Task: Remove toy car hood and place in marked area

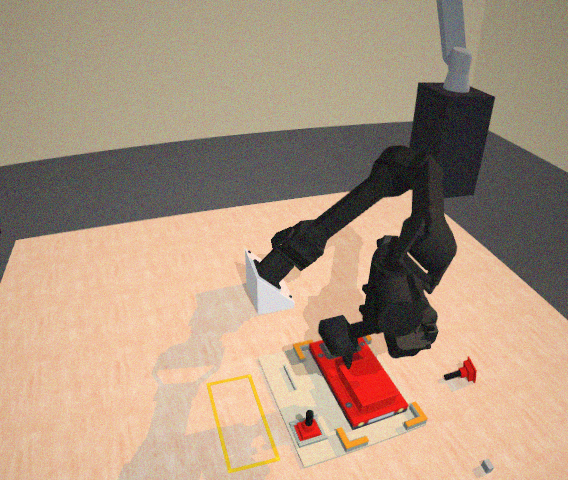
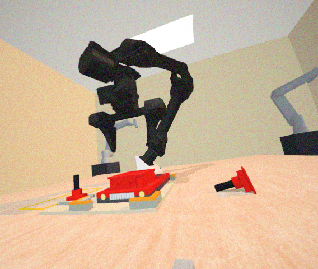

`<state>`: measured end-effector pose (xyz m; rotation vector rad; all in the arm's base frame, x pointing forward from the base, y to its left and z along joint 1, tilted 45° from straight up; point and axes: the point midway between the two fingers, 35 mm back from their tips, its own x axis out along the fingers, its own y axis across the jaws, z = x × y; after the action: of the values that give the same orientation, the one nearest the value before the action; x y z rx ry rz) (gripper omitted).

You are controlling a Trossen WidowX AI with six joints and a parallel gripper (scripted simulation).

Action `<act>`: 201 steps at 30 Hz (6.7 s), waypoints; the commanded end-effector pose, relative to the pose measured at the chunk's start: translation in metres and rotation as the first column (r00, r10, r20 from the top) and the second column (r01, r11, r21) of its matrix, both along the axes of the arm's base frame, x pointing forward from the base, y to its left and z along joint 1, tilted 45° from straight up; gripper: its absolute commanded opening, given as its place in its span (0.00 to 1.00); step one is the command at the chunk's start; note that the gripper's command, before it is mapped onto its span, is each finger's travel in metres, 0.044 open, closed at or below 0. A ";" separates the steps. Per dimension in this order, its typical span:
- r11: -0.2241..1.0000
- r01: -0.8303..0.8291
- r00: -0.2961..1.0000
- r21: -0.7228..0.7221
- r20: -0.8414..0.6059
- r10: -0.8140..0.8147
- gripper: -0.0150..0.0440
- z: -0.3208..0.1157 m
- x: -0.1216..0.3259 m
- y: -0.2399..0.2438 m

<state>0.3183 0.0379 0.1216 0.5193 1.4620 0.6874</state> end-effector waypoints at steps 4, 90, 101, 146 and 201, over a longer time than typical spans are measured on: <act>1.000 0.002 1.000 0.005 -0.003 -0.002 1.00 -0.003 0.000 0.004; 1.000 0.002 1.000 0.007 -0.003 -0.002 1.00 -0.038 -0.001 0.039; 1.000 0.002 1.000 0.008 -0.003 -0.002 1.00 -0.042 -0.001 0.043; 1.000 -0.002 1.000 0.003 0.008 0.002 0.25 -0.041 0.000 0.043; 1.000 0.008 1.000 -0.005 -0.001 -0.008 0.25 -0.019 0.009 -0.020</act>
<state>0.3231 0.0285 0.1099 0.5293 1.4652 0.6841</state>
